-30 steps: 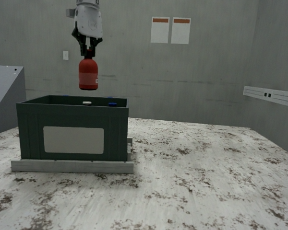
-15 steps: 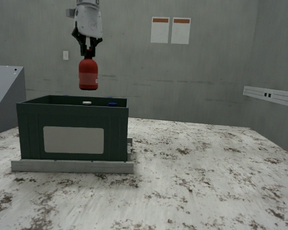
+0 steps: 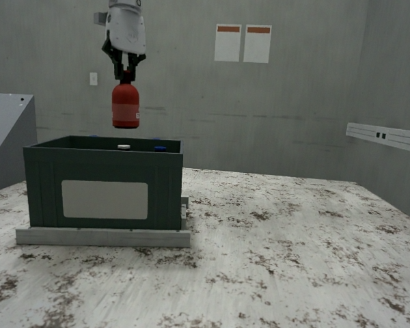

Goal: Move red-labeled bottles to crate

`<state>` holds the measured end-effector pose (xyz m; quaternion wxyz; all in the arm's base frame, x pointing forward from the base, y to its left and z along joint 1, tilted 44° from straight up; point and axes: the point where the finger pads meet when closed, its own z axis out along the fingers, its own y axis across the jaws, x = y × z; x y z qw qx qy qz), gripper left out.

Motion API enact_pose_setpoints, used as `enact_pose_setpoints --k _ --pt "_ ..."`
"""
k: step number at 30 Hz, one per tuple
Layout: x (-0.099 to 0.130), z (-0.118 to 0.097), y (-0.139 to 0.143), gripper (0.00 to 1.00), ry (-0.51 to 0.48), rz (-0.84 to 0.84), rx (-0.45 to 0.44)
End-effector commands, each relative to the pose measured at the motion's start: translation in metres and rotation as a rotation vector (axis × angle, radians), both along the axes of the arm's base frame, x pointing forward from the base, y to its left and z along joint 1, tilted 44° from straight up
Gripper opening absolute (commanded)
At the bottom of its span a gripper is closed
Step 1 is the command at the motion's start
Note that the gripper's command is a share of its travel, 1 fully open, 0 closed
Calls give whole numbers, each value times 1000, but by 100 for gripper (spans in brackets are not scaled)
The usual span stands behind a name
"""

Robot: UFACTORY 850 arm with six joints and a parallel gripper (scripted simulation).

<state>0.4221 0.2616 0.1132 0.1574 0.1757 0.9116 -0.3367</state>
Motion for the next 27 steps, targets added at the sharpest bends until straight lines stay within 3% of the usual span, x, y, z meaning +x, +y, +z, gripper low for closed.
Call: enact_pose_setpoints --k 1,27 --pt "0 1 0 0 -1 1 1" --pt "2 11 -10 0 -1 1 1"
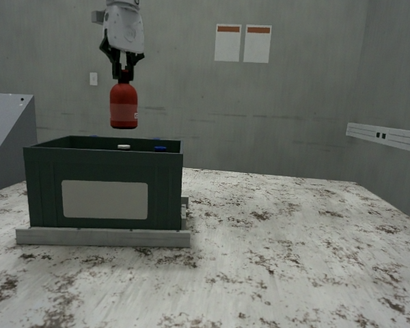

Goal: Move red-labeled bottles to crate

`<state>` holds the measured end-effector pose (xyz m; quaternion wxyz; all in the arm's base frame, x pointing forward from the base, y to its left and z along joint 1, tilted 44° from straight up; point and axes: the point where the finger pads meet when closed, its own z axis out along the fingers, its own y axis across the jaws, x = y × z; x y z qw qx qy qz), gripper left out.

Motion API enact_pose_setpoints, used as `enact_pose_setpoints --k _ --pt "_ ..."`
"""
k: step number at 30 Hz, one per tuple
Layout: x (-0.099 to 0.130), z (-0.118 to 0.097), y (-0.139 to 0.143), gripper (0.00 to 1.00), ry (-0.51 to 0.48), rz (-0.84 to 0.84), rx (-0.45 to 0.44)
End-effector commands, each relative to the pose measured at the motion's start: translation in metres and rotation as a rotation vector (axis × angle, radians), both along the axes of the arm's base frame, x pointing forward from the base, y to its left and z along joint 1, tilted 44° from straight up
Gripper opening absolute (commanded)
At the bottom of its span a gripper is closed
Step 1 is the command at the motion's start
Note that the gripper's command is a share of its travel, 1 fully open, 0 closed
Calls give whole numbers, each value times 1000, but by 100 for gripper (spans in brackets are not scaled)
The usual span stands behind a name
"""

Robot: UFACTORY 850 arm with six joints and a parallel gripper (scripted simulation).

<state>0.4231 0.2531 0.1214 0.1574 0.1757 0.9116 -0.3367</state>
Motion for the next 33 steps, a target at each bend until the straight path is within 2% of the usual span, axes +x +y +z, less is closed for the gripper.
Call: enact_pose_setpoints --k 1,33 --pt "1 4 -2 0 -1 1 1" --pt "5 33 -34 0 -1 1 1"
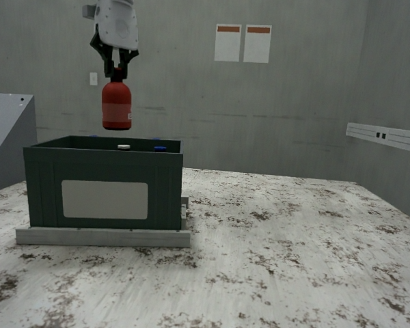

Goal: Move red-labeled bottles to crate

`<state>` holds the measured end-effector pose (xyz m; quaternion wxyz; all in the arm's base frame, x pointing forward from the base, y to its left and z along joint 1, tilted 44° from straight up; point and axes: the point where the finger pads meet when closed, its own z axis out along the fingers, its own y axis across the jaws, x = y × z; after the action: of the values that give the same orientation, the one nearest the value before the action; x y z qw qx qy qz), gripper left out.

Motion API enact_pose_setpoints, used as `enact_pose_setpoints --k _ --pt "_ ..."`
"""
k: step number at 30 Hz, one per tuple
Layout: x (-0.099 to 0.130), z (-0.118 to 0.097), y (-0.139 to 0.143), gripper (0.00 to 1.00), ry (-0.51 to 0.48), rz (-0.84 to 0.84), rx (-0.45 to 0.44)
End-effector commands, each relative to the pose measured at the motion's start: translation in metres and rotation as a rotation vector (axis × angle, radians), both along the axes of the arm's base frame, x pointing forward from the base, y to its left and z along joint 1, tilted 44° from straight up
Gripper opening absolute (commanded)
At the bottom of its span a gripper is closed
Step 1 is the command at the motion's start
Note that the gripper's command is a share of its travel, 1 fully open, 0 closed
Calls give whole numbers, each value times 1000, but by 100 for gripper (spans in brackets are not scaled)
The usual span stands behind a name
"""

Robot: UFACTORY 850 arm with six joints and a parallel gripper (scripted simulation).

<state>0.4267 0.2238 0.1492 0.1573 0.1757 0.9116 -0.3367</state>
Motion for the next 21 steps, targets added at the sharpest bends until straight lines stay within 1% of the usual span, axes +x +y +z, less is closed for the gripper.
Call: enact_pose_setpoints --k 1,9,21 --pt "1 7 -6 0 -1 1 1" --pt "2 15 -15 0 -1 1 1" --pt "5 34 -34 0 -1 1 1"
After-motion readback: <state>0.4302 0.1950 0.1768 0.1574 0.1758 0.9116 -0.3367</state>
